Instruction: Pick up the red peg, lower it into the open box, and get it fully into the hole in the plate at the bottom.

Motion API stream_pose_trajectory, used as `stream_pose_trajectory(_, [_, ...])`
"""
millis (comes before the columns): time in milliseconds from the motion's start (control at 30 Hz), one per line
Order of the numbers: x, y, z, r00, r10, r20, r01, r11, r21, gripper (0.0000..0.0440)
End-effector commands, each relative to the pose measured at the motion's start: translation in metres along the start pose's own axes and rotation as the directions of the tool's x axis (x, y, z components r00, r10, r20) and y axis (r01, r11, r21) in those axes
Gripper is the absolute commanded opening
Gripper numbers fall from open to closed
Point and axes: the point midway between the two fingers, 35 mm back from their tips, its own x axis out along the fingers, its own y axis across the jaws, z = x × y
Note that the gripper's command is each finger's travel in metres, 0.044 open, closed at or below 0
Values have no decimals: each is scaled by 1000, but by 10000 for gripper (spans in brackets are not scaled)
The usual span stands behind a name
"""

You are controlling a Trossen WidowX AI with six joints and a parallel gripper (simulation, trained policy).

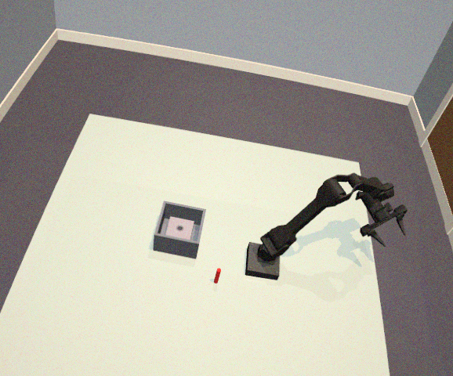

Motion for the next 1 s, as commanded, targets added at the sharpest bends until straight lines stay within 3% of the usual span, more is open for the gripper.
stream_pose_trajectory(0, [-4,3,-2,1000,4,-20,-3,1000,12,426])
stream_pose_trajectory(133, [-34,15,-10,992,38,-122,-36,999,23,440])
stream_pose_trajectory(433, [-135,33,-10,916,162,-367,-204,976,-79,440])
stream_pose_trajectory(700, [-221,27,4,796,248,-552,-387,910,-150,440])
stream_pose_trajectory(967, [-300,4,28,641,300,-706,-576,796,-184,440])
